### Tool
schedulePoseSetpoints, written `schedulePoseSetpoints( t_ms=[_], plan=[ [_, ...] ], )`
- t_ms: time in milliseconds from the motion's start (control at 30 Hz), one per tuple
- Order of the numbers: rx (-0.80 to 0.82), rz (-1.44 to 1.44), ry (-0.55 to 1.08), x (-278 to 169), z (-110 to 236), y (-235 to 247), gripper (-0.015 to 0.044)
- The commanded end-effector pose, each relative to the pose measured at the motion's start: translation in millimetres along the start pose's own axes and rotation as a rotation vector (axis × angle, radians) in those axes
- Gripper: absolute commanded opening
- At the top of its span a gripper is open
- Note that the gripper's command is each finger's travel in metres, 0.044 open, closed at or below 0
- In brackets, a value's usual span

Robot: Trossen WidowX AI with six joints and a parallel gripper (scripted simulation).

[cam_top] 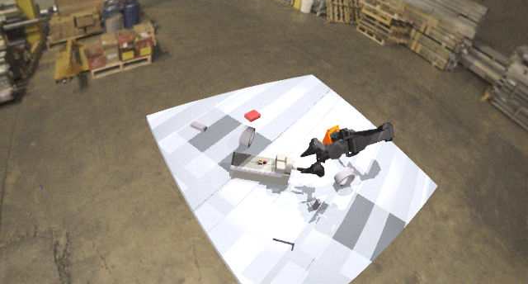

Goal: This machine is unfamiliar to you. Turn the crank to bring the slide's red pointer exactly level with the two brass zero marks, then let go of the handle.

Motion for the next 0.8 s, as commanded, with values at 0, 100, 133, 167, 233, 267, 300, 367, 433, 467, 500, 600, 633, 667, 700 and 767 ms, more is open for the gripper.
schedulePoseSetpoints(
  t_ms=[0,100,133,167,233,267,300,367,433,467,500,600,633,667,700,767],
  plan=[
    [-0.006,-0.003,0.001,-5,-6,-2,0.0440],
    [-0.006,-0.003,0.002,-9,-10,-2,0.0440],
    [-0.006,-0.003,0.002,-10,-11,-2,0.0440],
    [-0.006,-0.003,0.002,-11,-12,-2,0.0440],
    [-0.006,-0.003,0.002,-13,-14,-2,0.0440],
    [-0.005,-0.003,0.002,-14,-16,-2,0.0440],
    [-0.005,-0.003,0.002,-15,-17,-2,0.0440],
    [-0.005,-0.003,0.002,-18,-19,-2,0.0440],
    [-0.005,-0.004,0.002,-20,-21,-3,0.0440],
    [-0.005,-0.004,0.002,-21,-22,-3,0.0440],
    [-0.005,-0.004,0.002,-22,-23,-3,0.0440],
    [-0.005,-0.004,0.002,-26,-27,-3,0.0440],
    [-0.005,-0.004,0.002,-27,-28,-3,0.0440],
    [-0.004,-0.004,0.002,-28,-29,-4,0.0440],
    [-0.004,-0.004,0.002,-29,-30,-4,0.0440],
    [-0.004,-0.004,0.002,-32,-32,-4,0.0440]
  ],
)
Point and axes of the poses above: the point midway between the two fingers, 35 mm back from their tips, its own z axis back along the fingers, its own y axis across the jaws, x = y × z, the point moved 6 cm from there along z, back along the fingers, and after that the axes turned 5 degrees about -z, right-handed, at the moved point
